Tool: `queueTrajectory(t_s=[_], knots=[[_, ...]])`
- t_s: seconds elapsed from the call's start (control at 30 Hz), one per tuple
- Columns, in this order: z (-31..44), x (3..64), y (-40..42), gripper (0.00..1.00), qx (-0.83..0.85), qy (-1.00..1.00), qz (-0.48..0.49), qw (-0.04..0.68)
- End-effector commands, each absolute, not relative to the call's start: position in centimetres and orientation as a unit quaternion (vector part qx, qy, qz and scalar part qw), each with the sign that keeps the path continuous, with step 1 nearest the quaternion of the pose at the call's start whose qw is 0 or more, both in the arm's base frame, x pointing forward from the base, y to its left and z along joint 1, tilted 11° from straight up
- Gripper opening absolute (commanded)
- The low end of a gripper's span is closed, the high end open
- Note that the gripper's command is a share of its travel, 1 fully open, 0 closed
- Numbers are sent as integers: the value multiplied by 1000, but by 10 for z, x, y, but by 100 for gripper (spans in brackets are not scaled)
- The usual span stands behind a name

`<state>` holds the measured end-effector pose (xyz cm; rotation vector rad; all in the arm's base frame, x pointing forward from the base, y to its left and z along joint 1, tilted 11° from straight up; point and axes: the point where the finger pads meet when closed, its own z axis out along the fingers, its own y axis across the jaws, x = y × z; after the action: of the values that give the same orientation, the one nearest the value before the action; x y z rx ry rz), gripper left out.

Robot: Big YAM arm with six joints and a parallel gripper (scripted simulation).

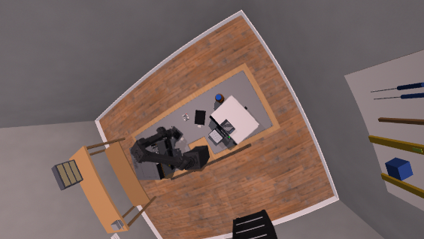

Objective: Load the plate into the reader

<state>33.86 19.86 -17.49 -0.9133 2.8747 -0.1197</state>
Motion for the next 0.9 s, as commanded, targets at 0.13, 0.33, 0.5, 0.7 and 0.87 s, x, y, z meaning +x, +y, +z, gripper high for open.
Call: queueTrajectory(t_s=[0.13, 0.33, 0.5, 0.7, 0.87], knots=[[-172, 350, 182, 100, -314, 946, -41, 68], [-164, 363, 156, 100, -313, 946, -37, 76], [-159, 365, 144, 100, -319, 945, -35, 67], [-166, 362, 124, 100, -306, 950, -35, 52], [-165, 365, 97, 100, -303, 951, -37, 56]])
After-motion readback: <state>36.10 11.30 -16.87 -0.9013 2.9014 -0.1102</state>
